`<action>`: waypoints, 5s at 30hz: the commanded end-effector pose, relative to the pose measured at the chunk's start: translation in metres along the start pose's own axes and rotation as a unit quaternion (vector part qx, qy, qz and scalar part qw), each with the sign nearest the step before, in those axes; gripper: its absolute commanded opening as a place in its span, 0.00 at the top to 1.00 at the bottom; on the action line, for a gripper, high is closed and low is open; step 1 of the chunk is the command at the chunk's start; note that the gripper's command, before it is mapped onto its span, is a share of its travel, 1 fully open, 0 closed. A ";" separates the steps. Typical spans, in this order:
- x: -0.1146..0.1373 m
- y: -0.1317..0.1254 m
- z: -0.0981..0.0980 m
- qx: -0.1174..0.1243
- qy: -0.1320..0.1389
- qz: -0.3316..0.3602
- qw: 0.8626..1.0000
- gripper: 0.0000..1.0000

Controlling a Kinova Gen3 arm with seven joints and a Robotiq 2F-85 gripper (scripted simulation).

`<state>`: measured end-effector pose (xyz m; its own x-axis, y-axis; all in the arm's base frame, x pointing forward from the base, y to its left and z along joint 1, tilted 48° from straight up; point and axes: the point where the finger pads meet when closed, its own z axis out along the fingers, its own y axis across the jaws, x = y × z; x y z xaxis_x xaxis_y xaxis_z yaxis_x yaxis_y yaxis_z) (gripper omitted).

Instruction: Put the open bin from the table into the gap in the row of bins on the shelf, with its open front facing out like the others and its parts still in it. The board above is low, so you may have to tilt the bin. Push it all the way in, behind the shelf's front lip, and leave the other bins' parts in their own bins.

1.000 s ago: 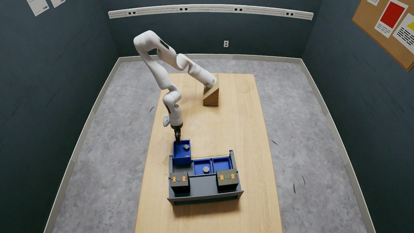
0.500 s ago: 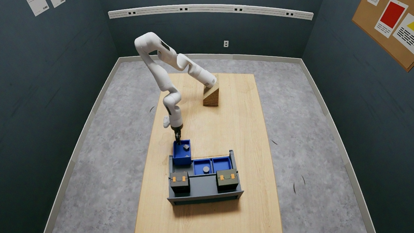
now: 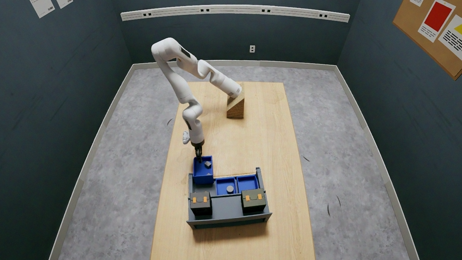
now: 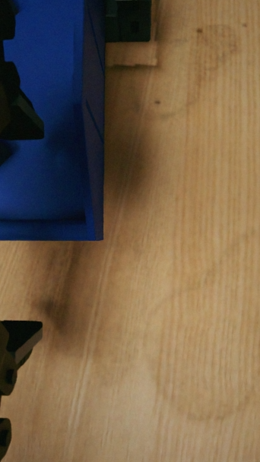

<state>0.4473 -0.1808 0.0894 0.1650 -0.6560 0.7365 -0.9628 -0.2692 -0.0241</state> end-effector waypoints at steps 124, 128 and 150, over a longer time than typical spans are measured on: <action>0.000 -0.002 -0.005 0.000 0.000 0.000 1.000 0.90; 0.000 -0.001 -0.006 0.000 0.000 0.000 1.000 0.90; 0.000 -0.005 -0.022 0.001 0.000 0.000 1.000 0.90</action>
<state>0.4455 -0.1679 0.1026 0.1639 -0.6549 0.7377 -0.9636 -0.2666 -0.0226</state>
